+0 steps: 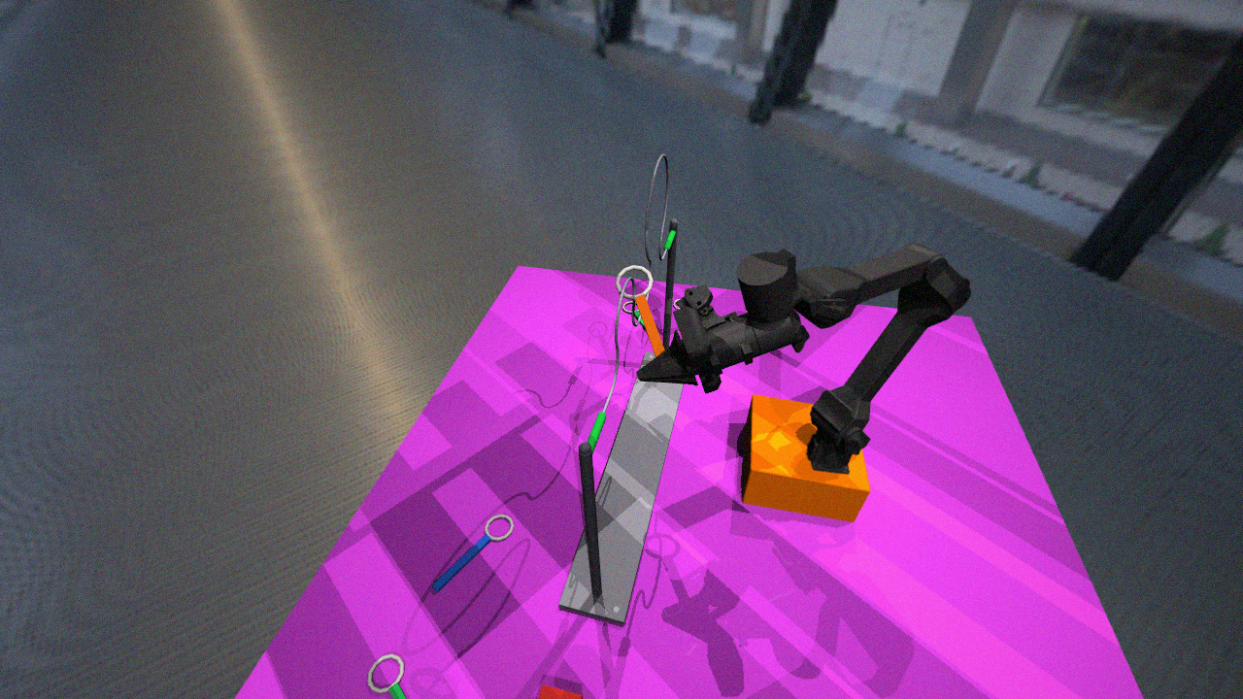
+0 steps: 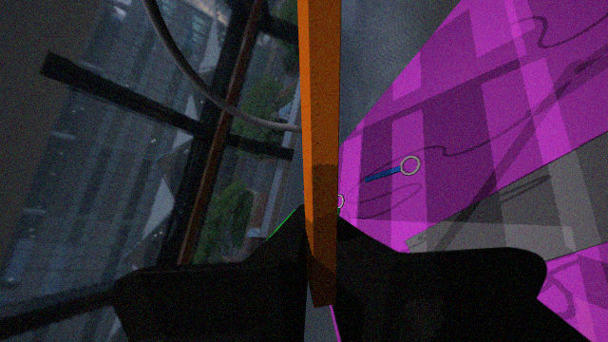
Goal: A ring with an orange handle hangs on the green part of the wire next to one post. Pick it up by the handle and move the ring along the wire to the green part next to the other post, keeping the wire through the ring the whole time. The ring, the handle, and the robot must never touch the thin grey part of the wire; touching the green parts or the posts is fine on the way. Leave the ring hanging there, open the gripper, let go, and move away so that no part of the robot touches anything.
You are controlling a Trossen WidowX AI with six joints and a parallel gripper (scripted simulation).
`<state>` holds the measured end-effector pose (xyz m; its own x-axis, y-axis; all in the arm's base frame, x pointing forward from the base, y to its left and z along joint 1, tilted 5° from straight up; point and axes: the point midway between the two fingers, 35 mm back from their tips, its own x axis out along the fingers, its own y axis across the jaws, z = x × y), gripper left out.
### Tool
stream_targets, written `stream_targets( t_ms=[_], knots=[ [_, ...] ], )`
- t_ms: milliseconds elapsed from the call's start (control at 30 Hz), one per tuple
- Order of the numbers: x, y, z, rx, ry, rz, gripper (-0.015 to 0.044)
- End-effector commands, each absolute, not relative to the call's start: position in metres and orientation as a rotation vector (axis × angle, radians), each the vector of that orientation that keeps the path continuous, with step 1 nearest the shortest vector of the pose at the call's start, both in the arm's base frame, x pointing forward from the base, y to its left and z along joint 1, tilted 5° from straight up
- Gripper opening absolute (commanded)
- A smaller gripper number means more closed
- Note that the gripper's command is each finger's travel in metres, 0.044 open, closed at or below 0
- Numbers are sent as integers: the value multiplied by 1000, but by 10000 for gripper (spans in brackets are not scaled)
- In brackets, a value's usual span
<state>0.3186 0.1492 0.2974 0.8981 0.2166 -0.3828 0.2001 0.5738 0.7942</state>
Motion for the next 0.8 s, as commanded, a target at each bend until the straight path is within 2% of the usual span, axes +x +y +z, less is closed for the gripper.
stream_targets(
  t_ms=[0,767],
  knots=[
    [319,147,293,894,481,-13,-150],
    [316,124,274,443,512,-141,-150]
  ],
)
